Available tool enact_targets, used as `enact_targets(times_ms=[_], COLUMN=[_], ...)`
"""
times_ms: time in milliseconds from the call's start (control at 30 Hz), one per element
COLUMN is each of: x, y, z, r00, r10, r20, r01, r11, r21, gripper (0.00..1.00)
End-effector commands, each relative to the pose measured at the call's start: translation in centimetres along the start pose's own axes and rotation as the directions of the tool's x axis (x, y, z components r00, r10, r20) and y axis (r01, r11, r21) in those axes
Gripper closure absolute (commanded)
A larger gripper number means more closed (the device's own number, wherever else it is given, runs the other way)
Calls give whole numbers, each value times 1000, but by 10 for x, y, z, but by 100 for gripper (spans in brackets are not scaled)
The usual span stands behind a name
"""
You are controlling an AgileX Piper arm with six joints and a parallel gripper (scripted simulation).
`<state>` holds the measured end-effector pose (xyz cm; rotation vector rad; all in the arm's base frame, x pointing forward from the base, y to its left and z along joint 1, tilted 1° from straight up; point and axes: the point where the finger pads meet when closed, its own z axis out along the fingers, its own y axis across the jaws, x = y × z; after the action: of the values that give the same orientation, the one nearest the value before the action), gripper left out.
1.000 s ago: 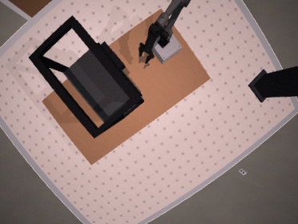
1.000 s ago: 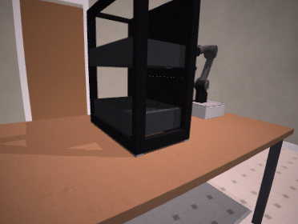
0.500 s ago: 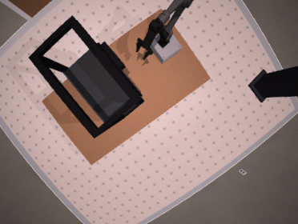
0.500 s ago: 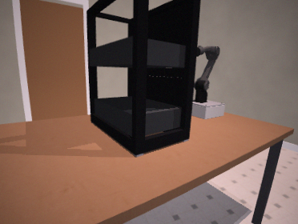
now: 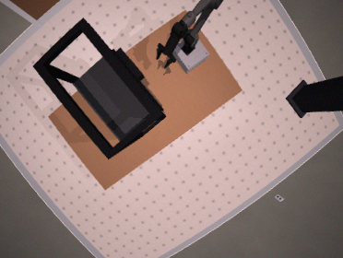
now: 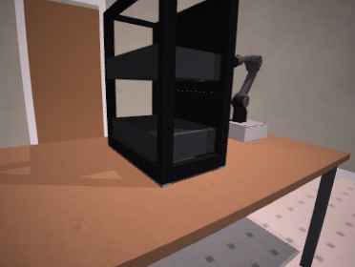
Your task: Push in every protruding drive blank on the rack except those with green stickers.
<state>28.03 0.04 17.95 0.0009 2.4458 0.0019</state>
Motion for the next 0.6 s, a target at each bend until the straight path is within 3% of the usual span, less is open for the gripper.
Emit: enact_targets(times_ms=[0, 300, 567], x=[0, -4, -14], y=[-1, -8, -29], z=[-1, -1, -2], r00=[1000, 999, 993], r10=[-2, -18, -75], r20=[4, 27, 93], r01=[2, 17, 66], r11=[1000, 1000, 993], r21=[3, 25, 98], gripper=[0, 0, 0])
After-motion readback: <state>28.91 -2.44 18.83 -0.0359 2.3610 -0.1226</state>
